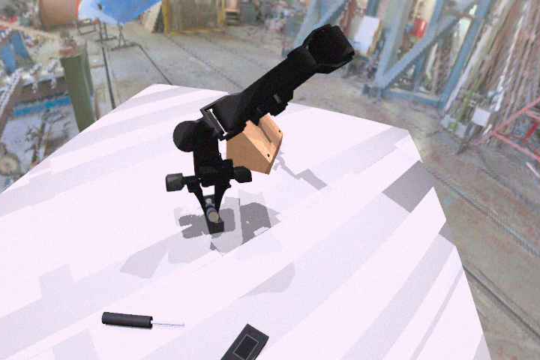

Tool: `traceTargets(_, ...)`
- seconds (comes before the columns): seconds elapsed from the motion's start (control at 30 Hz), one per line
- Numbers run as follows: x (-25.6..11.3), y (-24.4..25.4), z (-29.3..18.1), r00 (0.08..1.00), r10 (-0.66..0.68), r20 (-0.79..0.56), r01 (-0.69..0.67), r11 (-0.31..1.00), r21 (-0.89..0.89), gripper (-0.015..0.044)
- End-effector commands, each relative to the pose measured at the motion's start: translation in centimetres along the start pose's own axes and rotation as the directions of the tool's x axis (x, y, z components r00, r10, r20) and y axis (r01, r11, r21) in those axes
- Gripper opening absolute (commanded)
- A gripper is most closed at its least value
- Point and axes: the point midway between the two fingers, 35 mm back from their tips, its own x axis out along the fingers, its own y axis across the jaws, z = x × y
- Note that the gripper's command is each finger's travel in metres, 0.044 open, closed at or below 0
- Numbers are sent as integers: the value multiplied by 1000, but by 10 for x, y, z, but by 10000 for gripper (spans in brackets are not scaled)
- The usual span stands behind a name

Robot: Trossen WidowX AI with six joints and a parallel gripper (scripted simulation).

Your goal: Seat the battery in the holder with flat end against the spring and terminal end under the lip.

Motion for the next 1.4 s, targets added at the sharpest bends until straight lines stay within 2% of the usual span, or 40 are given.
traceTargets(0.0, 0, 2, -3, 1000, 4, 17, -4, 1000, 11, 78)
traceTargets(1.37, -7, 5, -26, 999, -37, 30, 37, 999, 14, 78)
